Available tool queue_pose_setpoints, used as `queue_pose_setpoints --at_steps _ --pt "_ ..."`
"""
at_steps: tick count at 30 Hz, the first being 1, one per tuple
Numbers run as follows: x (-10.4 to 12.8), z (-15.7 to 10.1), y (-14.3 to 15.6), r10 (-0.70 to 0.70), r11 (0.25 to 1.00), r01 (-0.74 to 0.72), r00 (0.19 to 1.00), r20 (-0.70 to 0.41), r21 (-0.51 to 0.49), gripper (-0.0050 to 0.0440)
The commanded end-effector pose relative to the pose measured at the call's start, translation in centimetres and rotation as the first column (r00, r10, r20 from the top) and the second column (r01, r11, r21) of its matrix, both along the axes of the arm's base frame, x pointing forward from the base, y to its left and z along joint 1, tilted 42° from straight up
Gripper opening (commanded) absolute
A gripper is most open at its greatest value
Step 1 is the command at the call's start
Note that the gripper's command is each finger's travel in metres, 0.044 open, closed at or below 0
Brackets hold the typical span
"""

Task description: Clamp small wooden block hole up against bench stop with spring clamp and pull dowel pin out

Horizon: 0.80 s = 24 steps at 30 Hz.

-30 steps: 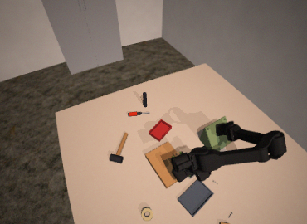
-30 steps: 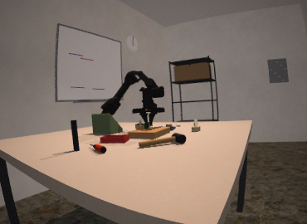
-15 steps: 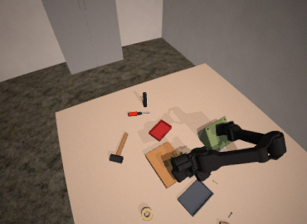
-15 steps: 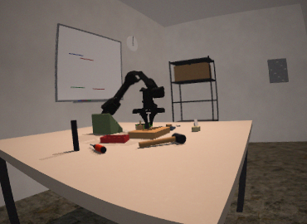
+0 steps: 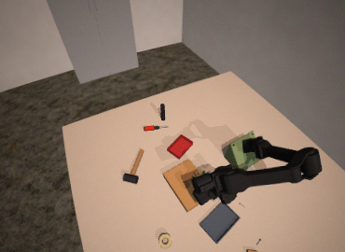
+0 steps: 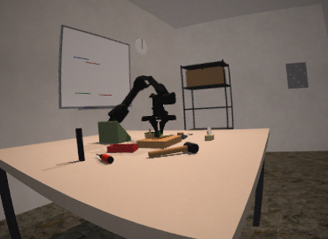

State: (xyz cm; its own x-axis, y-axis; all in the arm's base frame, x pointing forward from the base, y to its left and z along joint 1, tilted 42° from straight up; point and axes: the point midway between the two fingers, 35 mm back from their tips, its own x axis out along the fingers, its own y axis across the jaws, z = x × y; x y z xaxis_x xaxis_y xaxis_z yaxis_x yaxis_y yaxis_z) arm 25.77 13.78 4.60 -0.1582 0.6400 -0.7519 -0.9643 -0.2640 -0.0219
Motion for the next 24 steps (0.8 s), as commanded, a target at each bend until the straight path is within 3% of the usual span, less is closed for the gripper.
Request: queue_pose_setpoints --at_steps 1,24 --pt "0.1 0.05 0.11 0.001 1.0 -0.001 1.0 0.005 0.008 0.011" --pt "0.0 0.0 0.0 0.0 1.0 0.0 1.0 0.0 0.0 0.032"
